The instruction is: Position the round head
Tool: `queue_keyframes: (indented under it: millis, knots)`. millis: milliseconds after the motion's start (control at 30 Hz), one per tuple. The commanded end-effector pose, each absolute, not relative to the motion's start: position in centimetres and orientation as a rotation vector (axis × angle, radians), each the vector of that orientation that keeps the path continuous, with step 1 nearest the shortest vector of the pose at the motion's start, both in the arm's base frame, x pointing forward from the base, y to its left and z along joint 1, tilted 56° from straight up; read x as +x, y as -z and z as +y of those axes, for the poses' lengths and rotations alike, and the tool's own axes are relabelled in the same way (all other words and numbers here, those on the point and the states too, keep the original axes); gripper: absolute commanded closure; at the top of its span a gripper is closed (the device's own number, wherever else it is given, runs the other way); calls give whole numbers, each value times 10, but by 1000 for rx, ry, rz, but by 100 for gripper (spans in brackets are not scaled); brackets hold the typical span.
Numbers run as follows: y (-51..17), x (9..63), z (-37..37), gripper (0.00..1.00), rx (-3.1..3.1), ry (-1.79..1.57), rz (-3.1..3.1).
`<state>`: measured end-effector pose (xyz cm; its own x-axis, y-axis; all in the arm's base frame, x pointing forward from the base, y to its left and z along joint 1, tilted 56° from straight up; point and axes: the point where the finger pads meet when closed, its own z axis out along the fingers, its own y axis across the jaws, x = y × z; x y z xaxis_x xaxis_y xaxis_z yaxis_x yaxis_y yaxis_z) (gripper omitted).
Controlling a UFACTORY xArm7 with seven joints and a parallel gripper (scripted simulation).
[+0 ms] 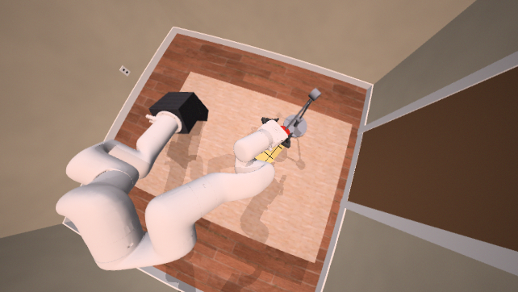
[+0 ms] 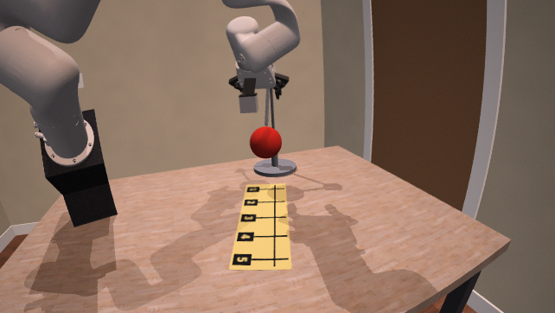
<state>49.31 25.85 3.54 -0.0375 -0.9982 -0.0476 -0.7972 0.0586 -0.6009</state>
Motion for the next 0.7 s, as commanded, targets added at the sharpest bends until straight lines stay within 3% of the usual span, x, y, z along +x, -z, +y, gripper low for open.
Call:
queue_keyframes:
  millis: [0,667]
  knots:
    - [-29,499,262,0,-1783,576,1867]
    - [5,521,260,0,-1796,584,1899]
